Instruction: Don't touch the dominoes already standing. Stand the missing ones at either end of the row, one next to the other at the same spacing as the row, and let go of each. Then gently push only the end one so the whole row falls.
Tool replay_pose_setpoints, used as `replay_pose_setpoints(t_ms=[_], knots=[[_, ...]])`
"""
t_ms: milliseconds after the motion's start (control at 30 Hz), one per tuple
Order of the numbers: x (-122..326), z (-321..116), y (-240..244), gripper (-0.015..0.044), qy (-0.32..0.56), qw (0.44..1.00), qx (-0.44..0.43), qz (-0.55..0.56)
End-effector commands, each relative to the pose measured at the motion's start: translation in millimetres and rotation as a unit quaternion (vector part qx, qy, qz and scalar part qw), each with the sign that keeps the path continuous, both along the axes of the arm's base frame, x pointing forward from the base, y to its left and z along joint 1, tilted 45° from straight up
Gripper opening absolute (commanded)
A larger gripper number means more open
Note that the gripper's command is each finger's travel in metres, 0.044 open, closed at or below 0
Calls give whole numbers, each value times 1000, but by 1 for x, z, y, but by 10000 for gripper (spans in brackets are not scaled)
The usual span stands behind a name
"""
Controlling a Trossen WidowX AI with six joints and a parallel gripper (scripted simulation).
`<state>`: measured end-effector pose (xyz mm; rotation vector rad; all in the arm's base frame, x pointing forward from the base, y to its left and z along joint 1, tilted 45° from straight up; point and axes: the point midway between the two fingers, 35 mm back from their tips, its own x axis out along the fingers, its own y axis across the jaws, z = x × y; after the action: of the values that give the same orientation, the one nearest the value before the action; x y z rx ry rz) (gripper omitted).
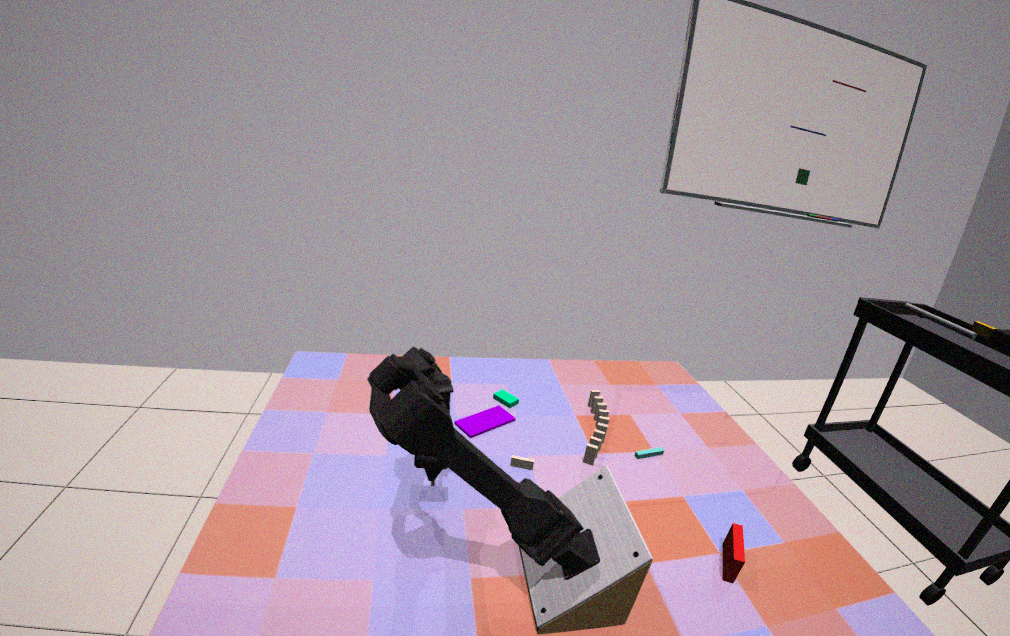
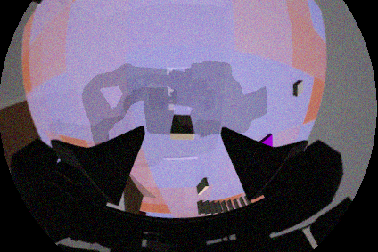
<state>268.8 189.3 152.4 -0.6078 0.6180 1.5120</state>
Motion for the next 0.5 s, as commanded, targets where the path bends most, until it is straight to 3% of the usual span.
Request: replay_pose_setpoints(t_ms=[0, 267, 467], knots=[[-2, -7, 4, 440, 4, 1000, -3, -2], [-2, -15, 12, 440, 4, 1000, -2, -2], [-2, -15, 12, 282, 4, 1000, -2, -2]])
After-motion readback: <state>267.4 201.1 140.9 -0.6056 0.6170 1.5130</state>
